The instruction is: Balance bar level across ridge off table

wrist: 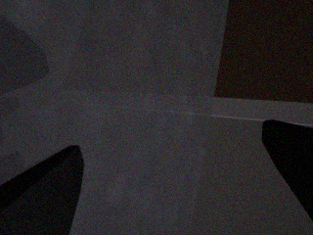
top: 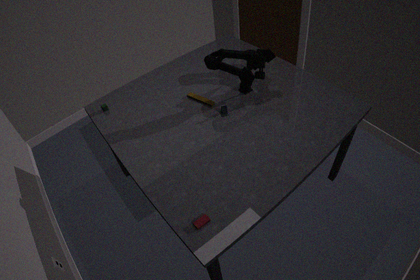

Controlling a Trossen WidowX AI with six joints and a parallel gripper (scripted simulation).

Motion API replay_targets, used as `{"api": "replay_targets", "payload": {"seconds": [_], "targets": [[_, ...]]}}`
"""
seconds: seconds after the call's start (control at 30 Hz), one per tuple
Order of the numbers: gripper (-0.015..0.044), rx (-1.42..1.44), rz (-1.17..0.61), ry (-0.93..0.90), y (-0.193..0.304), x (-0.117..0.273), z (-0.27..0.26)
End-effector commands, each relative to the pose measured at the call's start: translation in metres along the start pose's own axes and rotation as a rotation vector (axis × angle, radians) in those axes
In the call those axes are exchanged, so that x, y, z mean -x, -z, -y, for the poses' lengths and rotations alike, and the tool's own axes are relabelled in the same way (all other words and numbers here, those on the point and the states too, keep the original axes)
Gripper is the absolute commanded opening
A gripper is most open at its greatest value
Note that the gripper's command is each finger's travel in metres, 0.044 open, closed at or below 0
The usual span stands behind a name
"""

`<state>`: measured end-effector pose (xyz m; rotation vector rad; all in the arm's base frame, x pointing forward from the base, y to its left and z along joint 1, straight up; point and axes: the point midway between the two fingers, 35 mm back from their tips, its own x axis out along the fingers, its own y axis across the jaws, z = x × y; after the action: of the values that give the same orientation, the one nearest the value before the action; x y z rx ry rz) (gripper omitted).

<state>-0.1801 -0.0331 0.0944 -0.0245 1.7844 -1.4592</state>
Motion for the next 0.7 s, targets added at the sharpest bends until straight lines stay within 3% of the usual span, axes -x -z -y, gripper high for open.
{"api": "replay_targets", "payload": {"seconds": [0.0, 0.1, 0.67], "targets": [[0.0374, -0.005, -0.002, -0.001, 0.001, 0.0, 0.0], [0.0315, -0.068, -0.034, -0.01, 0.008, 0.003, -0.001], [0.0315, -0.534, -0.27, -0.041, 0.056, 0.033, -0.016]]}}
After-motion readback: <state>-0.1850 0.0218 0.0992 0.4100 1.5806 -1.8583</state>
